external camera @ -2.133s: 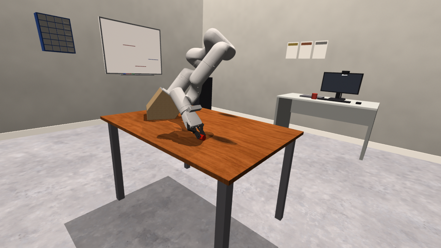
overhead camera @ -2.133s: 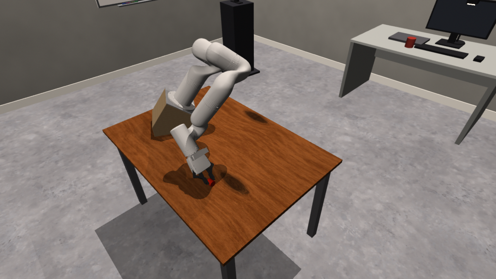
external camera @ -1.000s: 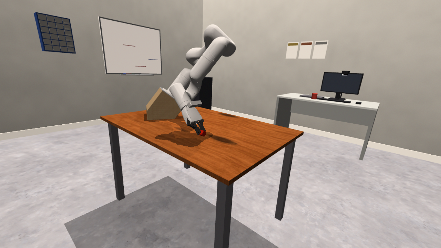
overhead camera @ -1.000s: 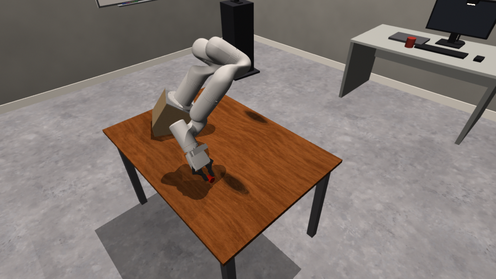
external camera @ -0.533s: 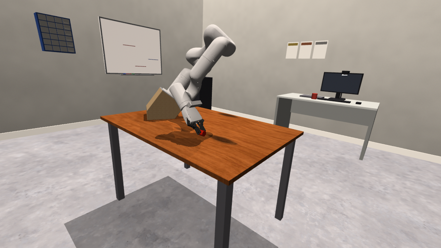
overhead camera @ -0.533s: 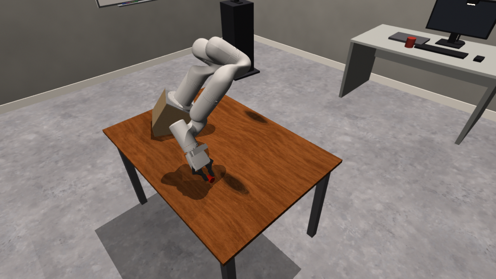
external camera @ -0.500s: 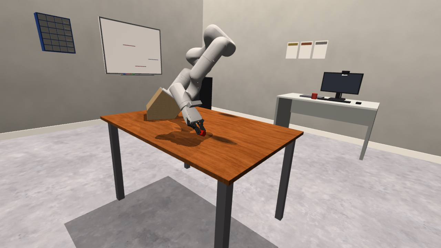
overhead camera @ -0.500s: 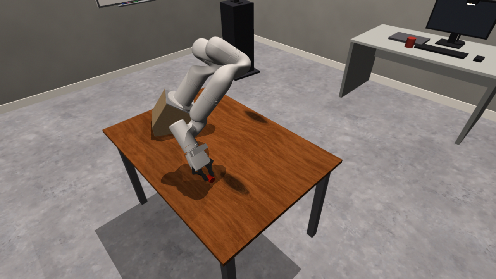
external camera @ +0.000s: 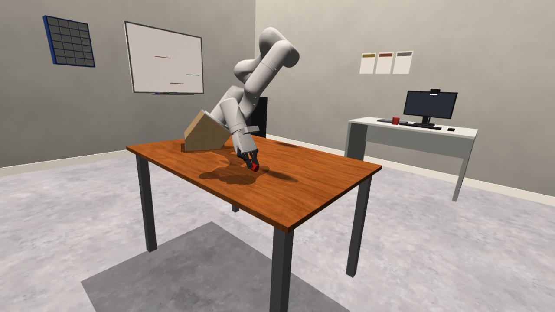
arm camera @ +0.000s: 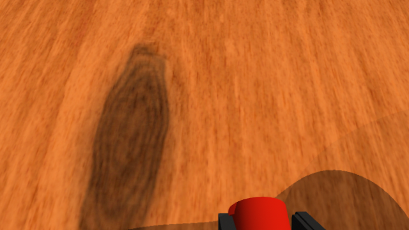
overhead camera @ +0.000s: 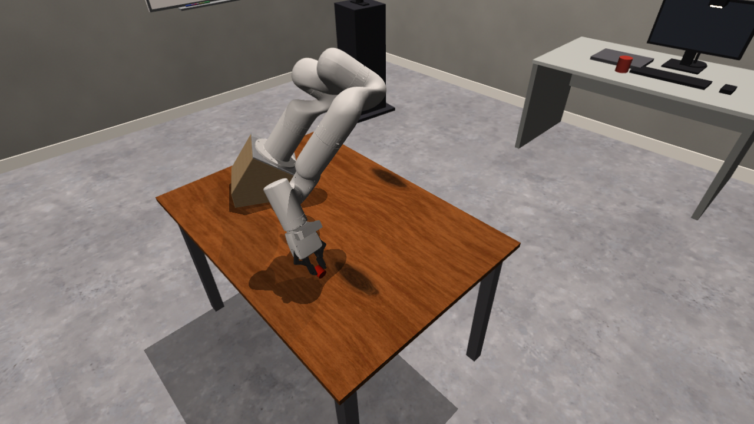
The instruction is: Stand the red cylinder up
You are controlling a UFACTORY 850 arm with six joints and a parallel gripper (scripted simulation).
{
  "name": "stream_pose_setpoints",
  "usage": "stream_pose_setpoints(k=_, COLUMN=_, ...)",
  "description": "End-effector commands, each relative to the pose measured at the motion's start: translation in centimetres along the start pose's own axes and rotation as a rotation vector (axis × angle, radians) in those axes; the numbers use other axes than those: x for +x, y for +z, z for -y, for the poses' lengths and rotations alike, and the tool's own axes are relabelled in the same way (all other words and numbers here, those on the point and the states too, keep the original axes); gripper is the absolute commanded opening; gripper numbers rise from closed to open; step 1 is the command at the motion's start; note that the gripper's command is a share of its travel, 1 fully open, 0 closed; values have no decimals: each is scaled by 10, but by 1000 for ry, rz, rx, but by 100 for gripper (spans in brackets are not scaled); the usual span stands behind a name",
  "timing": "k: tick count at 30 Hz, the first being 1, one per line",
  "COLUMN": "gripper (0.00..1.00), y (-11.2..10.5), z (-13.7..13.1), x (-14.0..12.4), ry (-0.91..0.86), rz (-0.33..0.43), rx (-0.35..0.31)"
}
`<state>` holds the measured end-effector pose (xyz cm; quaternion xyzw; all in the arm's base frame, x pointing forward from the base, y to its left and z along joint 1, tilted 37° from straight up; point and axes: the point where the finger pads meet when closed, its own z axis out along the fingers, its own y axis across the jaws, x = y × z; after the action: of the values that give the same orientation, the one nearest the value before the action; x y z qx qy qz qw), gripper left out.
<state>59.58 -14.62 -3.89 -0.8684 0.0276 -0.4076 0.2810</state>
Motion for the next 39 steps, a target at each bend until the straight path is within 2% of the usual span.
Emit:
stream_pose_setpoints(k=1, gripper=34, y=0, z=0, x=4, ry=4, rz=68, rx=5)
stream_pose_setpoints(k=11, gripper=34, y=1, z=1, x=3, ry=5, rz=82, rx=9)
stream_pose_setpoints(k=16, gripper=34, y=3, z=4, x=3, ry=12, rz=206, rx=26)
stream_pose_setpoints(k=21, gripper=34, y=1, z=0, x=6, ry=4, rz=324, rx=7)
stream_pose_setpoints(k=34, gripper=34, y=1, z=0, x=9, ry=3, rz=332, rx=6)
stream_pose_setpoints(k=39, gripper=34, y=3, z=3, x=9, ry=7, rz=380, rx=20)
